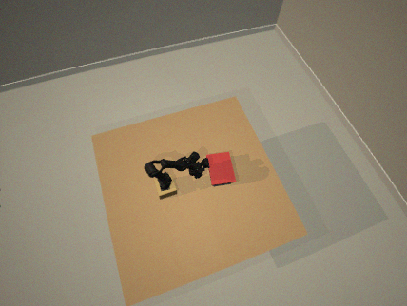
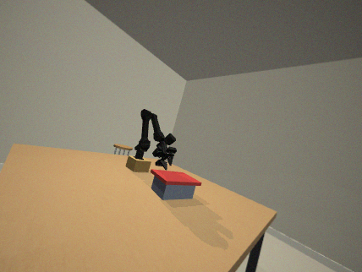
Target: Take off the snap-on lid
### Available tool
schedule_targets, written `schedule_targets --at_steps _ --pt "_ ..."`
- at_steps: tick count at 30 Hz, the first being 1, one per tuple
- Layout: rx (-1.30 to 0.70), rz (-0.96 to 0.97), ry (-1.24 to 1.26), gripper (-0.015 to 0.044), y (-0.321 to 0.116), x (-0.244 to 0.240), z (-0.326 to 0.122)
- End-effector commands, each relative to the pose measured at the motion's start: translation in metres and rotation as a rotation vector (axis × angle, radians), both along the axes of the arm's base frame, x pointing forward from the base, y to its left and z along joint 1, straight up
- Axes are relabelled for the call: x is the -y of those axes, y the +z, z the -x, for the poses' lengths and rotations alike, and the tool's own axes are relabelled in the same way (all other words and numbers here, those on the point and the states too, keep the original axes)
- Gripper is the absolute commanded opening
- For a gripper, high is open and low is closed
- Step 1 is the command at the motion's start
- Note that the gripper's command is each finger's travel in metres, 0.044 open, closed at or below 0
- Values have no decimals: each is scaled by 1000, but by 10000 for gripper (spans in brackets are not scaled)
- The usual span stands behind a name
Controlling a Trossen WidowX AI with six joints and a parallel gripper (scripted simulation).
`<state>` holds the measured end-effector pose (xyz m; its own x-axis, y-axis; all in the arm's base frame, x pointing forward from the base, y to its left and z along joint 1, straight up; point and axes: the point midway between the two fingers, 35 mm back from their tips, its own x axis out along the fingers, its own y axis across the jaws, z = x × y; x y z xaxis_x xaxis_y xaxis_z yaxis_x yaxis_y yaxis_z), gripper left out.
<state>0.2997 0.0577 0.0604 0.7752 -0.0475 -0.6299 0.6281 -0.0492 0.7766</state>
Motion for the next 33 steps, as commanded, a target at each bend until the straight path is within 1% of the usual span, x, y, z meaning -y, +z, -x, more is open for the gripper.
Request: schedule_targets --at_steps 1,23,25,33 --pt "2 1 5 235 -3 0 -5" --pt "5 0 4 235 -25 4 -28" --pt "5 0 4 183 -25 4 -28" --pt "5 0 4 129 -25 4 -28"
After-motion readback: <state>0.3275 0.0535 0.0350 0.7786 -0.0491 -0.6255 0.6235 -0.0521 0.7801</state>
